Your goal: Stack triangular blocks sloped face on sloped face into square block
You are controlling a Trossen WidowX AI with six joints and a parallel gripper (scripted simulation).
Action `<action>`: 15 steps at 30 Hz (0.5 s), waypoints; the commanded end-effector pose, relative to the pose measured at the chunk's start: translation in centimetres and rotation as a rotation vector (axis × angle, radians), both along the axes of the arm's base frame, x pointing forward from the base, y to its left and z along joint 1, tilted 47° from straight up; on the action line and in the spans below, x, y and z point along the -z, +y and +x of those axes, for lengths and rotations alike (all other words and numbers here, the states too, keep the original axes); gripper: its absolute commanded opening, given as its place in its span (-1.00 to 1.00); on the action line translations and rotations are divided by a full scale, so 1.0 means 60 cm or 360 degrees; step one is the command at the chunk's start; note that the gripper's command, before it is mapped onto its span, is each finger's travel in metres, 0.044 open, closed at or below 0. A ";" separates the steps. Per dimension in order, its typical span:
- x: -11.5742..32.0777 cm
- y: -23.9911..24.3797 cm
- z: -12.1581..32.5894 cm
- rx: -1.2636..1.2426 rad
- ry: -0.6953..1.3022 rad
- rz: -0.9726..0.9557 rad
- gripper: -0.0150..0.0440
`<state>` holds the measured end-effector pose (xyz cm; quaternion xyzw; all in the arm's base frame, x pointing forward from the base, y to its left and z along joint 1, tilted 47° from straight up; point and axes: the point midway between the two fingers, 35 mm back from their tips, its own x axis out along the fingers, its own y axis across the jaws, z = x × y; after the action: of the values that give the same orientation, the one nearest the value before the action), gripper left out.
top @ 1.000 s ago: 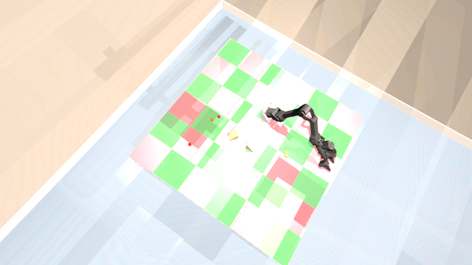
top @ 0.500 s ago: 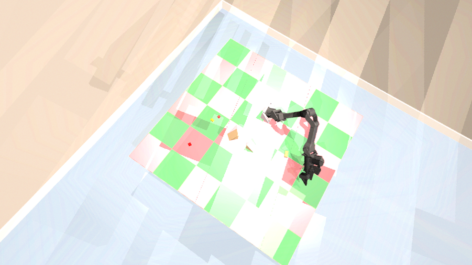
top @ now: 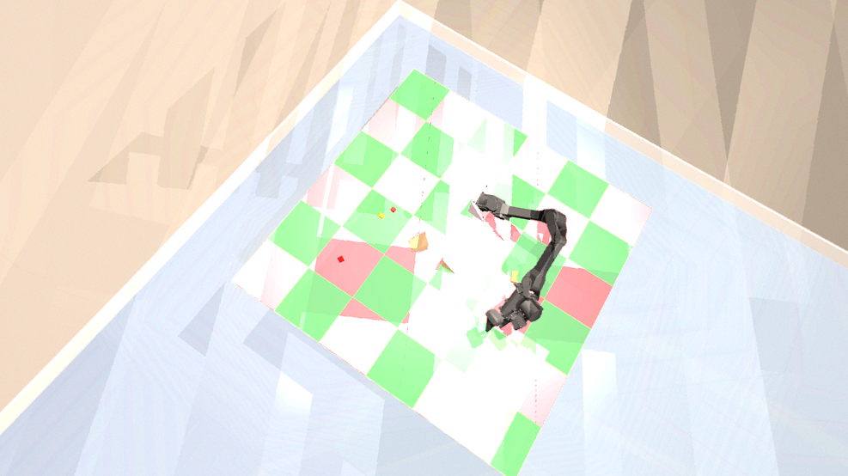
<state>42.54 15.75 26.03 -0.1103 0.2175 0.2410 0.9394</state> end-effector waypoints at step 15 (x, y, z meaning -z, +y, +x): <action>0.339 -0.391 -0.042 0.0701 0.1465 0.0363 1.00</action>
<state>42.04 -4.11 8.50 0.0861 0.5511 0.1078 0.8229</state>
